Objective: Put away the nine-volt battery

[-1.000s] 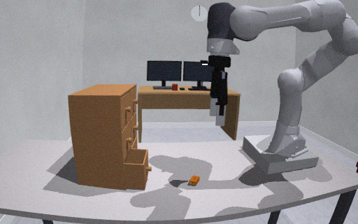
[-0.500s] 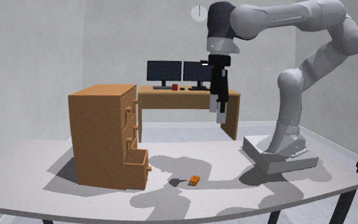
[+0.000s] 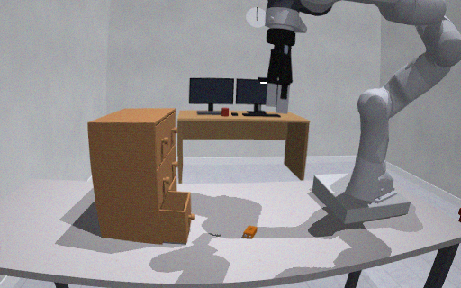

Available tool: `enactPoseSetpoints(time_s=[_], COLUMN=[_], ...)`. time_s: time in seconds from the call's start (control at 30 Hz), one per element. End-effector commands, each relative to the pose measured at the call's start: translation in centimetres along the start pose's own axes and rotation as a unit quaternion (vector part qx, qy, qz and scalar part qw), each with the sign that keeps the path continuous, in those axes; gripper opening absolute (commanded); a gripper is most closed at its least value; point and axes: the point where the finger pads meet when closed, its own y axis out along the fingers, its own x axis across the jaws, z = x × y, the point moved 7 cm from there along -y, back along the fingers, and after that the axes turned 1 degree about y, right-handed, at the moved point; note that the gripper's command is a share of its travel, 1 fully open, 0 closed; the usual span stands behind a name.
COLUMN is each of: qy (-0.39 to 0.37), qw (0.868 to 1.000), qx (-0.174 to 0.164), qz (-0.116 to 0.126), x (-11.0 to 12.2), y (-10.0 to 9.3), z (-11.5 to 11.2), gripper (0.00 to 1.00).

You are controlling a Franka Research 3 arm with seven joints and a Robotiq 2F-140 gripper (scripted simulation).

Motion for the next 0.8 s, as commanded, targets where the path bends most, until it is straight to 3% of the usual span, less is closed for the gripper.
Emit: enactPoseSetpoints(time_s=[0.0, 0.17, 0.47, 0.77], qy=[0.011, 0.011, 0.011, 0.011], qw=[1.0, 1.0, 1.0, 1.0], qx=[0.024, 0.024, 0.024, 0.024], qz=[0.0, 0.0, 0.001, 0.001], x=[-0.1, -0.1, -0.1, -0.9], y=[-2.6, -4.3, -4.5, -4.3], z=[1.1, 1.0, 0.8, -2.9], gripper=[1.0, 1.0, 1.0, 1.0])
